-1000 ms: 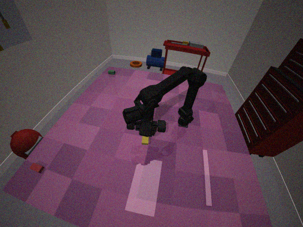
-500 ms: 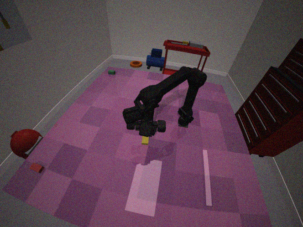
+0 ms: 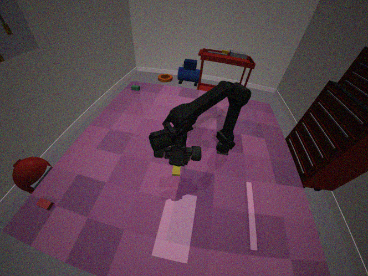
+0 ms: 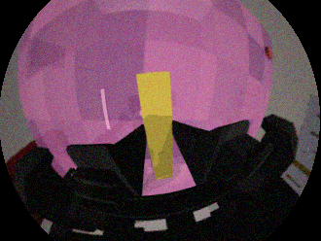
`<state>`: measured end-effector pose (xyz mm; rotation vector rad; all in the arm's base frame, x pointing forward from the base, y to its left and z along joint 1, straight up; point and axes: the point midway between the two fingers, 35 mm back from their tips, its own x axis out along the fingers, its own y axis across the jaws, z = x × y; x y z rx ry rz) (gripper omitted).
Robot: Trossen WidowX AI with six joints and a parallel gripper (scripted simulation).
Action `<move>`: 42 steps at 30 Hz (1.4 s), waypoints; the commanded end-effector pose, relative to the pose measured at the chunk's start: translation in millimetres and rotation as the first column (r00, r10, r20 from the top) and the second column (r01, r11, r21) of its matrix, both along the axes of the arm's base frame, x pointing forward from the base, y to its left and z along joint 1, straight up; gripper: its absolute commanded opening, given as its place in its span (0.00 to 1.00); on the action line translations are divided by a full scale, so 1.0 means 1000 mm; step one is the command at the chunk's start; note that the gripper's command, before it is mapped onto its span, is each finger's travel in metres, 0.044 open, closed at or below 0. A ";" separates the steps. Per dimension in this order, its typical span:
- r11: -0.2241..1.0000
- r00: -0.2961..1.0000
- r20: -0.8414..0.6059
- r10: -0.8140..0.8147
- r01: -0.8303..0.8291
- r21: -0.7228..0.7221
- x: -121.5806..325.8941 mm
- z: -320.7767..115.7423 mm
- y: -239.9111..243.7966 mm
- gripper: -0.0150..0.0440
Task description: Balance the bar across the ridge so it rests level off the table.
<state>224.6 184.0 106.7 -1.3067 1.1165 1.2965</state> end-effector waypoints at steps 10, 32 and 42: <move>1.000 1.000 0.000 0.000 0.000 0.000 0.000 0.000 0.000 0.48; 1.000 1.000 0.000 0.000 0.000 0.000 0.000 0.000 0.000 0.54; 1.000 1.000 0.000 0.000 0.000 0.000 0.000 0.000 0.000 0.54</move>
